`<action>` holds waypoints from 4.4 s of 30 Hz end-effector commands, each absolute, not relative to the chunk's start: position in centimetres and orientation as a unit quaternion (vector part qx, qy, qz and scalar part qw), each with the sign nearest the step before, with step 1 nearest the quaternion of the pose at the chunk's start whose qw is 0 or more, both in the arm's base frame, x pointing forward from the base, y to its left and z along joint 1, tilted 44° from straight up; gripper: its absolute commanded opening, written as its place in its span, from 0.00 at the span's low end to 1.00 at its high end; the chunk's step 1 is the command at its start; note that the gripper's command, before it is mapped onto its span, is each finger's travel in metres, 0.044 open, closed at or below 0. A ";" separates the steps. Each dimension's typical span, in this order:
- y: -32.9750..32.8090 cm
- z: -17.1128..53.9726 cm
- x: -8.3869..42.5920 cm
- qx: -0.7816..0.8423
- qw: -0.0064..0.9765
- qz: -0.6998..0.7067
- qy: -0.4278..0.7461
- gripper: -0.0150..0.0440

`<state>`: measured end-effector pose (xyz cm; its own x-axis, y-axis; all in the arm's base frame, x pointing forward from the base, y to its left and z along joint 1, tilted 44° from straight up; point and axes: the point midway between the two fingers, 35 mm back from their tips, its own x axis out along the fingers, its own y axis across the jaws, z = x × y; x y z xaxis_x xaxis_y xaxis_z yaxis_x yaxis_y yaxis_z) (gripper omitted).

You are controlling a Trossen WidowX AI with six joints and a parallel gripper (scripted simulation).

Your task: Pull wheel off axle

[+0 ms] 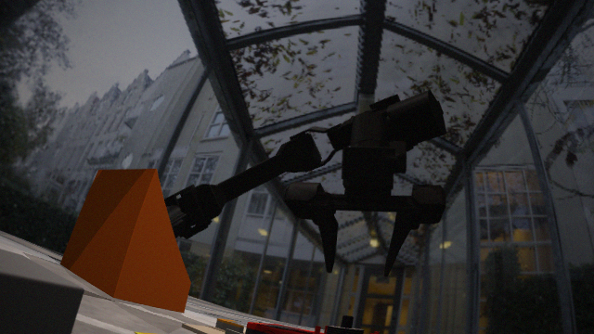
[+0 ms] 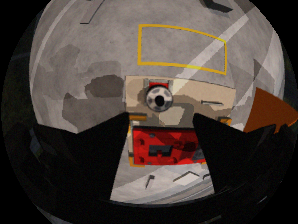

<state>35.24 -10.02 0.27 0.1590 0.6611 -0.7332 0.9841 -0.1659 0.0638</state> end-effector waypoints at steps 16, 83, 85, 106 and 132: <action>-4.7 -4.7 36.1 0.704 0.279 -0.283 0.589 0.67; -5.9 -3.5 35.9 0.706 0.279 -0.283 0.586 0.25; -6.0 -3.5 35.9 0.706 0.279 -0.283 0.586 0.25; -6.4 -3.0 35.8 0.707 0.279 -0.283 0.585 0.25; -7.0 -2.3 35.6 0.708 0.278 -0.283 0.584 0.25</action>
<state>35.61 -6.84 -2.54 0.1570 0.6741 -0.7218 0.9843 -0.1662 0.0589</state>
